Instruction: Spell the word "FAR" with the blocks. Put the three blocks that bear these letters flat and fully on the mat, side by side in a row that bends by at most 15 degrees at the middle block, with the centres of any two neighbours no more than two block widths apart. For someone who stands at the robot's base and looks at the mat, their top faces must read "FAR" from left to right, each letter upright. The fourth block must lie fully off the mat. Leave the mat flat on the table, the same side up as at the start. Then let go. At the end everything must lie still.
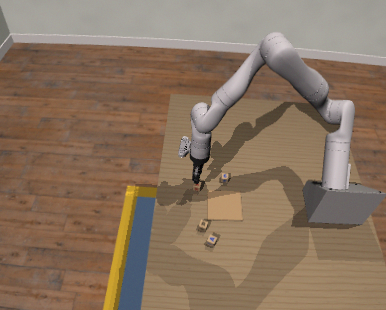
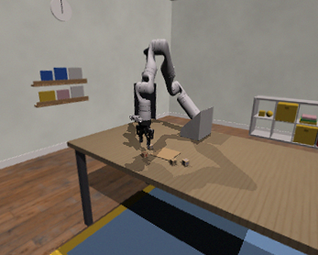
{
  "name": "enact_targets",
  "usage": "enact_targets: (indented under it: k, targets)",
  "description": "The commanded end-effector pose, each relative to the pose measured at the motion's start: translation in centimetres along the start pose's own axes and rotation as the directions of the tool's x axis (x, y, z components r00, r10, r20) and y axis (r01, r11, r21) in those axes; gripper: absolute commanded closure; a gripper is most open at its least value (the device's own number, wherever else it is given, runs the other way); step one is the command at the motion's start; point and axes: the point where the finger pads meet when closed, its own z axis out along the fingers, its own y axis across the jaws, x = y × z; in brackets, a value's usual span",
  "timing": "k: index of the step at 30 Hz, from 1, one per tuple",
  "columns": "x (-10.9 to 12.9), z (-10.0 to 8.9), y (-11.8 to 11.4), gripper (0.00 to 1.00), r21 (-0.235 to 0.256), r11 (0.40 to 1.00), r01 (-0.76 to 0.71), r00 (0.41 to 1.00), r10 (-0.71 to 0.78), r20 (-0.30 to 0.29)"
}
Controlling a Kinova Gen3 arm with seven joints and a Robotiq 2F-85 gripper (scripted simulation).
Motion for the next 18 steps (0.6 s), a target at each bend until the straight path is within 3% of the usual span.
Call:
enact_targets:
  k: [1,18]
  targets:
    - [-0.1,0.7,0.0,0.33,0.001,1.000,-0.010,1.000,0.010,0.002]
    - [0.0,2.9,0.0,0.33,0.001,1.000,-0.010,1.000,0.010,0.002]
